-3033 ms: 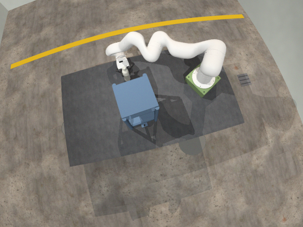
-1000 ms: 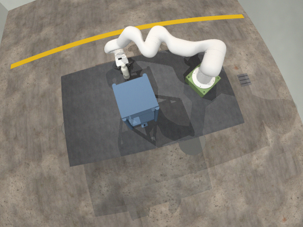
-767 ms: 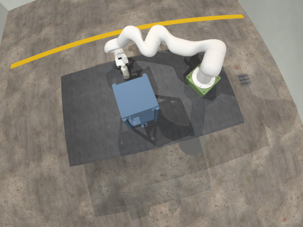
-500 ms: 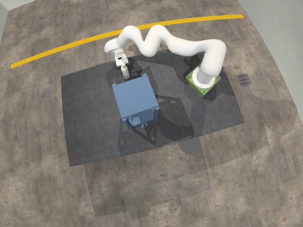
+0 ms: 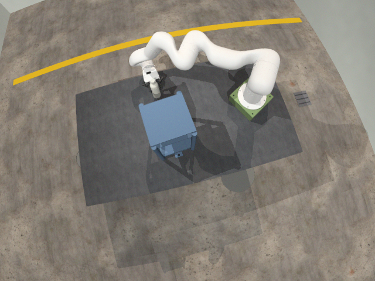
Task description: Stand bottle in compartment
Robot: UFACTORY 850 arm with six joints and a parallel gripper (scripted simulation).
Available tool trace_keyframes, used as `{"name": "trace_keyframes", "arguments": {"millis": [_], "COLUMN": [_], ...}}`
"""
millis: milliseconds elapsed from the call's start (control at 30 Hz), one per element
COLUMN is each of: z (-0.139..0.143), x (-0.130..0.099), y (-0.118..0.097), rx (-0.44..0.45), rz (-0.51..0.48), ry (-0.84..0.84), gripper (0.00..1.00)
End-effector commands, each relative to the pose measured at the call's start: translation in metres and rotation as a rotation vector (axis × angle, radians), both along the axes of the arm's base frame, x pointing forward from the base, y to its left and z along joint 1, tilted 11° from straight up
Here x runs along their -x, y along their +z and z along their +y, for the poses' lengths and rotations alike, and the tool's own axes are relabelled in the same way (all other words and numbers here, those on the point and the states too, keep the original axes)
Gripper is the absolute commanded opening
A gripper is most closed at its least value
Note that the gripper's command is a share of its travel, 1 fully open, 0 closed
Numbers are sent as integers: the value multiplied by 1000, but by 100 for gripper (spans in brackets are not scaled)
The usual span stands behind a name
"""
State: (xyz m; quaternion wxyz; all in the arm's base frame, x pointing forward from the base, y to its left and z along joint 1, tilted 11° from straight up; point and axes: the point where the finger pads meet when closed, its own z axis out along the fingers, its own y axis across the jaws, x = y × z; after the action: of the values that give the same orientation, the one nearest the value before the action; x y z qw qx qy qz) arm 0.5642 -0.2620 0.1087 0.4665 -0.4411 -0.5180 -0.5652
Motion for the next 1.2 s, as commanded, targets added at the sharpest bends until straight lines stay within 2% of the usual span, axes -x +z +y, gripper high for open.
{"name": "trace_keyframes", "arguments": {"millis": [0,333,1167], "z": [5,21,87], "x": [0,-1,-2], "y": [2,3,8], "rx": [1,1,1], "rz": [-2,-2,-2], "ry": [0,0,0], "gripper": [0,0,0]}}
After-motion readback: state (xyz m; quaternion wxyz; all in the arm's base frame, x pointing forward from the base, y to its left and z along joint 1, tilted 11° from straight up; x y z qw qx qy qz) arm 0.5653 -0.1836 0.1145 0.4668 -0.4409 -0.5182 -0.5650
